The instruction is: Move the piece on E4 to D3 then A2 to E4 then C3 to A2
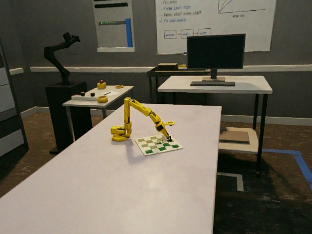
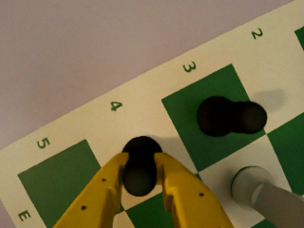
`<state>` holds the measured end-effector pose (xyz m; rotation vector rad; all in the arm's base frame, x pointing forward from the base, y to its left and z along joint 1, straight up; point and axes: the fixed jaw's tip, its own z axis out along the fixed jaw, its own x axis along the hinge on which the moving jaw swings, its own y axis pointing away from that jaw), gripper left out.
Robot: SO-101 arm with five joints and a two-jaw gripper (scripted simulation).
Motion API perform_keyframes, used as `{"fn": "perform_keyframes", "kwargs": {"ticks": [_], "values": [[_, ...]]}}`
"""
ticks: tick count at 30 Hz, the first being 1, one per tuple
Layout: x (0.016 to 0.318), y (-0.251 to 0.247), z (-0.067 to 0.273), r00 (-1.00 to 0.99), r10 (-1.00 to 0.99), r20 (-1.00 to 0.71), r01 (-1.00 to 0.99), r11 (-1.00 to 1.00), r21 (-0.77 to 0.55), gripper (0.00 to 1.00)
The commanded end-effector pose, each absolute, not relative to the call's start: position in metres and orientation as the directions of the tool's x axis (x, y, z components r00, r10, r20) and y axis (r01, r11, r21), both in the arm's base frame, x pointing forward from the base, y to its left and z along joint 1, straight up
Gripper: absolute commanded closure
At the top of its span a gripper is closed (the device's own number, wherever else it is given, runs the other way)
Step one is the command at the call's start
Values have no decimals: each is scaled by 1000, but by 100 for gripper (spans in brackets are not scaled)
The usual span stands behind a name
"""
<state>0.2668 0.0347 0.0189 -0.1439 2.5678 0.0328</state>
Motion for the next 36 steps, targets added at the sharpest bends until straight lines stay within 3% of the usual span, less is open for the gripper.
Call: {"fn": "perform_keyframes", "kwargs": {"ticks": [1, 18, 36], "values": [[262, 37, 15, -845, -106, -523, -121, 993, -6, 99], [262, 37, 15, -845, -106, -523, -121, 993, -6, 91], [262, 40, 15, -845, -106, -523, -124, 992, -1, 91]]}}
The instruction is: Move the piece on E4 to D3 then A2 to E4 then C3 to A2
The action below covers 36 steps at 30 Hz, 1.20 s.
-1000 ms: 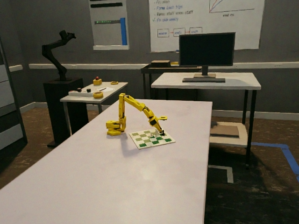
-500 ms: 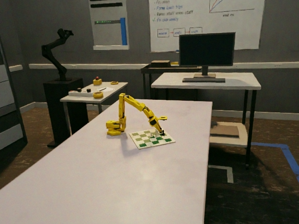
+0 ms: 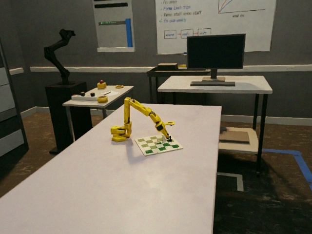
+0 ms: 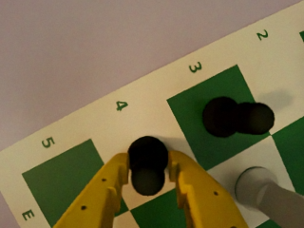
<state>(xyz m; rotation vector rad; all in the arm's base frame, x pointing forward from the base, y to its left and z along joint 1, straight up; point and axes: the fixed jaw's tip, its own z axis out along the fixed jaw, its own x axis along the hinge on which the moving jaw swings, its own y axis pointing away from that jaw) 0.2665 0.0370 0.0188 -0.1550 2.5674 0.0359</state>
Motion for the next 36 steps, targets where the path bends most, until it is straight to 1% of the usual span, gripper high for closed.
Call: {"fn": "perform_keyframes", "kwargs": {"ticks": [1, 36], "values": [[262, 40, 15, -845, -106, -523, -124, 992, -1, 91], [263, 40, 21, -846, -103, -524, -120, 993, 0, 91]]}}
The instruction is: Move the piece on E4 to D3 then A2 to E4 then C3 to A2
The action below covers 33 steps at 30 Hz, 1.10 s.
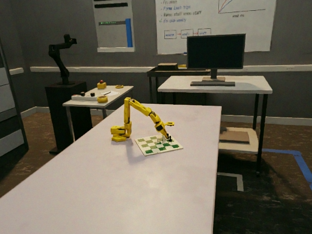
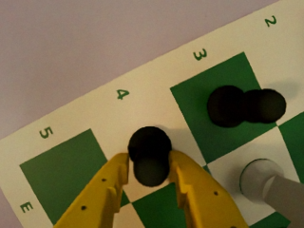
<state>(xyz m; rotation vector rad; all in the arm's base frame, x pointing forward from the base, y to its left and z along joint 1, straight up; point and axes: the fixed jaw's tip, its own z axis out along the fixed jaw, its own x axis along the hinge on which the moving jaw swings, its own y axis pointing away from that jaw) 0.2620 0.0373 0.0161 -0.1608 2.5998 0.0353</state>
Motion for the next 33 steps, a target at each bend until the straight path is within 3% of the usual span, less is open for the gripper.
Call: {"fn": "perform_keyframes", "kwargs": {"ticks": [1, 33], "values": [[263, 40, 21, -846, -103, -524, -120, 993, 0, 91], [262, 40, 54, -845, -103, -524, -120, 993, 0, 91]]}}
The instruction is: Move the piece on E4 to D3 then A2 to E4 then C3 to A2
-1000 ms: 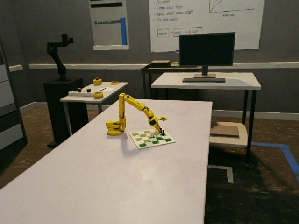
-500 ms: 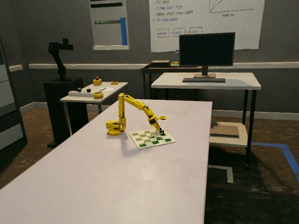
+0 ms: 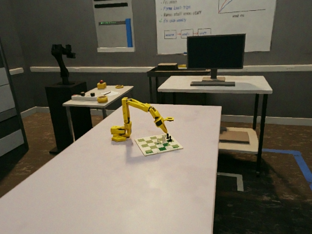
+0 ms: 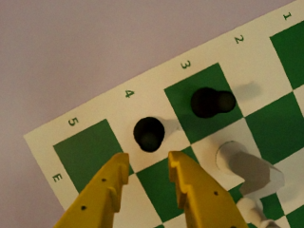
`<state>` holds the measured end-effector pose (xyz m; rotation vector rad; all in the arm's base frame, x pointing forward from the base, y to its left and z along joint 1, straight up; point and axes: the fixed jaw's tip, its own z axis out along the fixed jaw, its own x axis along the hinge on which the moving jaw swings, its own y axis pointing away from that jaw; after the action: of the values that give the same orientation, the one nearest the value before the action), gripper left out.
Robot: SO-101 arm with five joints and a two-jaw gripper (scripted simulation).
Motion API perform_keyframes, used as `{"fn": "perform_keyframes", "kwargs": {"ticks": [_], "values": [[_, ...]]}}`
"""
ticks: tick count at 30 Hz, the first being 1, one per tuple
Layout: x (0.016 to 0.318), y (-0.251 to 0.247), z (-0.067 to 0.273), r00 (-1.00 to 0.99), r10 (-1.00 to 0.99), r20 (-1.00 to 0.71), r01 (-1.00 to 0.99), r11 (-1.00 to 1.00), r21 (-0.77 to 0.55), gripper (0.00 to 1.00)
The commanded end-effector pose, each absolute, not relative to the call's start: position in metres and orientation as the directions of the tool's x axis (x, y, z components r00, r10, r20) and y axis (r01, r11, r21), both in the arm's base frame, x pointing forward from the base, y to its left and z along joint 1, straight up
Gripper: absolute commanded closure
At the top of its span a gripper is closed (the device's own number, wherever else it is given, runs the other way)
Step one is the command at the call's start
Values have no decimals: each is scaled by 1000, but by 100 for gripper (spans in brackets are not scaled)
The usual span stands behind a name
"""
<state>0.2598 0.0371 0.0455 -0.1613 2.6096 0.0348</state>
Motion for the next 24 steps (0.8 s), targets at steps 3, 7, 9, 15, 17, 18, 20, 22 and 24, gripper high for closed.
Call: {"fn": "perform_keyframes", "kwargs": {"ticks": [3, 7, 9, 15, 17, 18, 20, 22, 24], "values": [[262, 39, 59, -845, -103, -524, -120, 993, 0, 91], [262, 39, 63, -845, -103, -524, -120, 993, 0, 91], [262, 39, 65, -845, -103, -524, -120, 993, 0, 91], [262, 39, 67, -845, -103, -524, -120, 993, 0, 91], [262, 39, 67, -845, -103, -524, -120, 993, 0, 91], [262, 39, 67, -845, -103, -524, -120, 993, 0, 91], [262, 39, 67, -845, -103, -524, -120, 993, 0, 91], [262, 39, 67, -846, -100, -524, -117, 993, 0, 91], [260, 33, 68, -848, -83, -524, -97, 995, 0, 91]]}}
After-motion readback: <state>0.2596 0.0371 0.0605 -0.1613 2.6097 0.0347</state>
